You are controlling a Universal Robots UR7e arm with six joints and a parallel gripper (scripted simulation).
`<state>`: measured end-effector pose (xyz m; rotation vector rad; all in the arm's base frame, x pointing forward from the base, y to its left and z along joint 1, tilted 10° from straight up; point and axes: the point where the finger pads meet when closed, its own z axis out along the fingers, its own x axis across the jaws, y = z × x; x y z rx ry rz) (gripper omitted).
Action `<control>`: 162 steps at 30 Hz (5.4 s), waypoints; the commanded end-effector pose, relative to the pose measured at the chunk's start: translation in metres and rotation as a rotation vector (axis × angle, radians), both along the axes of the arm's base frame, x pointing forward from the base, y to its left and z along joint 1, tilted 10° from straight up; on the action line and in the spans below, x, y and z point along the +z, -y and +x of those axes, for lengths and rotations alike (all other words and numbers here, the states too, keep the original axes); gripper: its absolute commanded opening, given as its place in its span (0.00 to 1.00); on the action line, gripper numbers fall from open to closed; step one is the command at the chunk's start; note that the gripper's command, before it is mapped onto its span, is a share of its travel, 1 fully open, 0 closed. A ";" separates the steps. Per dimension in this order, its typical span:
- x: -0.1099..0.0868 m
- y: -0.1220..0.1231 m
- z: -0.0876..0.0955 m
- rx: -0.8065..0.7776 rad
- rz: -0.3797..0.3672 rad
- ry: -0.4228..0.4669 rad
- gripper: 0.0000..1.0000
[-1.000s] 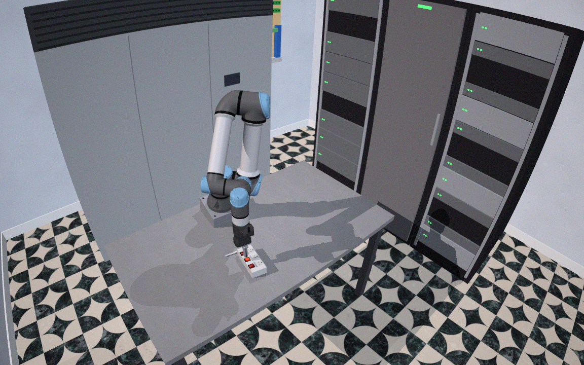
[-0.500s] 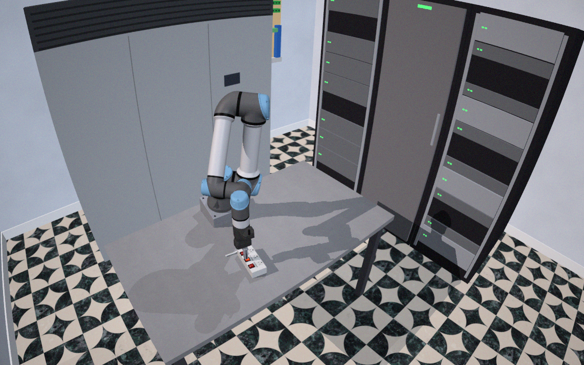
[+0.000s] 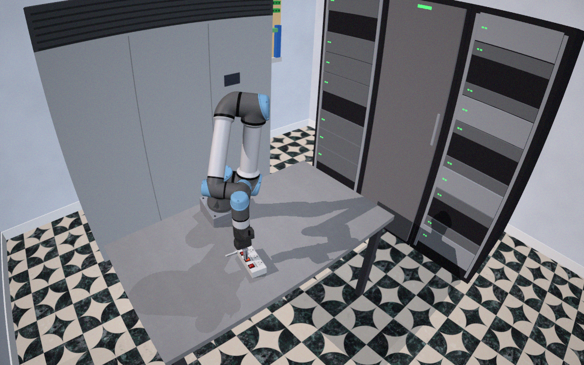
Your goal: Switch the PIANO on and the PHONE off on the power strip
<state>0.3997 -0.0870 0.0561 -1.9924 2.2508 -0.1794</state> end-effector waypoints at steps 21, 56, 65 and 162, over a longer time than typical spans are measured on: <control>0.000 0.000 0.000 0.000 -0.001 0.001 0.00; -0.005 0.000 0.001 0.000 -0.001 0.001 0.00; -0.007 0.000 0.002 0.000 -0.001 0.001 0.00; 0.030 0.000 -0.005 0.000 -0.001 0.001 0.00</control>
